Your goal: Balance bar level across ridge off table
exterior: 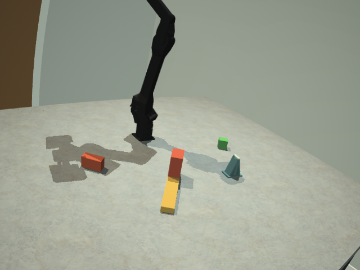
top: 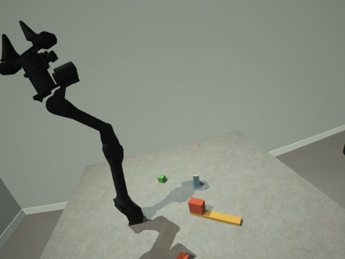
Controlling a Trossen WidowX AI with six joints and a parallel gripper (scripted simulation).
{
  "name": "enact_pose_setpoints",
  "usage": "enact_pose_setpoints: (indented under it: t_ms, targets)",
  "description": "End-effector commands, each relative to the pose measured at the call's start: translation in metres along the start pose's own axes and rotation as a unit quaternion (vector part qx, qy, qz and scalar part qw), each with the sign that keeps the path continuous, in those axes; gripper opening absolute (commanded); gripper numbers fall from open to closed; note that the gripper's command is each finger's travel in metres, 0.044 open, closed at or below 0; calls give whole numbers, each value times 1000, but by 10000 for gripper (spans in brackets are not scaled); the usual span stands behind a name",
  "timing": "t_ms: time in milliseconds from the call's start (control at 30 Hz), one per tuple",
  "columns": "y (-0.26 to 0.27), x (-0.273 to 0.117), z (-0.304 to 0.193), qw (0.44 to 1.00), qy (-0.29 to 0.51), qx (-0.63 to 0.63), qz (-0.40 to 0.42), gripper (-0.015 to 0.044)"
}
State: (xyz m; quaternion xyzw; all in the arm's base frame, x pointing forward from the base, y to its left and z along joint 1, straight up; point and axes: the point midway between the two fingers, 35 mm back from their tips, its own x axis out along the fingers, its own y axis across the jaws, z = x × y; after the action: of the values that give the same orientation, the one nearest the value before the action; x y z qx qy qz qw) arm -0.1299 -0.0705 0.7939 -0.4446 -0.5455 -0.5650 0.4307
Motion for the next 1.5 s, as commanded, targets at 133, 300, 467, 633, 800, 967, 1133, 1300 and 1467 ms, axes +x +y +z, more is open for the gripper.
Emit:
enact_pose_setpoints:
  t_ms: [133, 300, 467, 633, 800, 967, 1133, 1300, 1467]
  targets:
    - [-24, -7, -46, 996, 63, 30, -49, 315]
    - [-35, -17, -72, 992, 95, 46, -75, 315]
    - [-44, -29, -101, 984, 133, 61, -101, 315]
    - [-45, -42, -131, 974, 176, 82, -120, 315]
    - [-41, -57, -158, 961, 218, 105, -134, 315]
    - [-34, -71, -185, 948, 258, 120, -144, 315]
    - [-24, -85, -210, 934, 297, 132, -148, 315]
    - [-12, -105, -238, 915, 345, 143, -155, 315]
    - [2, -130, -268, 889, 400, 155, -160, 315]
